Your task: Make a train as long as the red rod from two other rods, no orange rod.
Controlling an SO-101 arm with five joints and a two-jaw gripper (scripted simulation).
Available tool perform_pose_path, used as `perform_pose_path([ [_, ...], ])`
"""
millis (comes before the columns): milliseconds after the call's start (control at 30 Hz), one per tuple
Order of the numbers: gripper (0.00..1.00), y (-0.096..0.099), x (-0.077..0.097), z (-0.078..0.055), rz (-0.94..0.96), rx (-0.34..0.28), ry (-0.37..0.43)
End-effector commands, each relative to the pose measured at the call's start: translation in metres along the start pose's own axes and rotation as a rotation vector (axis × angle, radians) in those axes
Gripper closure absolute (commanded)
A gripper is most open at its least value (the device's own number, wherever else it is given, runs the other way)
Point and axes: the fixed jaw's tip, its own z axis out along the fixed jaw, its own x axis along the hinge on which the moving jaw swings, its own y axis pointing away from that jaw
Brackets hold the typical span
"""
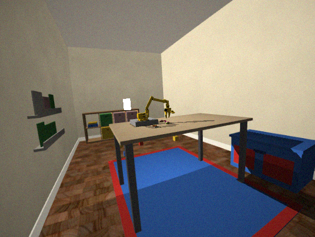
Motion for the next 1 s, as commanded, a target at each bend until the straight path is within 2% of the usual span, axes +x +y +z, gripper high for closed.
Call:
perform_pose_path([
  [0, 0.81, 0.002, 0.002, 0.005, -0.003, 0.004, 0.005],
  [233, 0.81, 0.003, 0.002, 0.012, -0.003, 0.004, 0.005],
  [733, 0.81, 0.002, 0.002, 0.041, -0.003, 0.004, 0.005],
  [967, 0.81, 0.002, 0.003, 0.048, -0.003, 0.004, 0.005],
])
